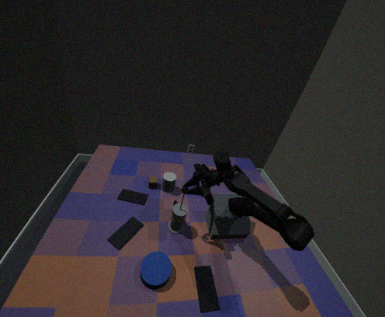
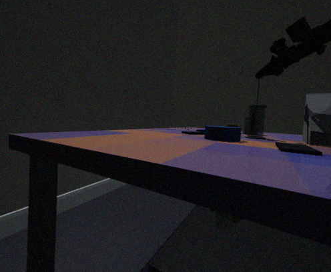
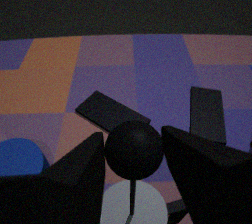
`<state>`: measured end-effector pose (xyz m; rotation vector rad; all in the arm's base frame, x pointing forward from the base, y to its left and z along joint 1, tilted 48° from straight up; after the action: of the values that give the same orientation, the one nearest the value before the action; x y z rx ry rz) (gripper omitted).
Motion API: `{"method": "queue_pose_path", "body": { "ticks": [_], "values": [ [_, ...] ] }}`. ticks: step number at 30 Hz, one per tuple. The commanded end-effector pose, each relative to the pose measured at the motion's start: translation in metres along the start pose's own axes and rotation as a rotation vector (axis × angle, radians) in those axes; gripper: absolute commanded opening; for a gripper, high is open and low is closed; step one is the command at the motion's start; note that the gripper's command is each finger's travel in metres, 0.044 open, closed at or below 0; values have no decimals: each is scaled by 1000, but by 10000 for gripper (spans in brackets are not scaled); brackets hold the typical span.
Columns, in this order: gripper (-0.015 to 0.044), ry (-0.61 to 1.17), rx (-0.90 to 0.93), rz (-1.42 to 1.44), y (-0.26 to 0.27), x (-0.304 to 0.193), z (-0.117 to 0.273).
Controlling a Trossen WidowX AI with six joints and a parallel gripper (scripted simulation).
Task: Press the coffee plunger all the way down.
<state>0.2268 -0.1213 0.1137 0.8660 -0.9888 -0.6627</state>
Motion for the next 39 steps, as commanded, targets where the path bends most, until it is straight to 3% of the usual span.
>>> {"method": "queue_pose_path", "body": {
  "ticks": [1, 39],
  "values": [
    [119, -1, -2, -1, -1, 0, -1],
    [119, 15, -22, 5, -30, -36, -41]
  ]
}}
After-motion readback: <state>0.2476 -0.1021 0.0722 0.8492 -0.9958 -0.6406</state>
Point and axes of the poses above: the point midway between the two fingers, 35 mm back from their tips, its own z axis back along the fingers, its own y axis across the jaws, x = y × z, the point moved 2 cm from there along z, back along the fingers, and after that the axes turned 14 degrees about -z, right-handed, at the moved point
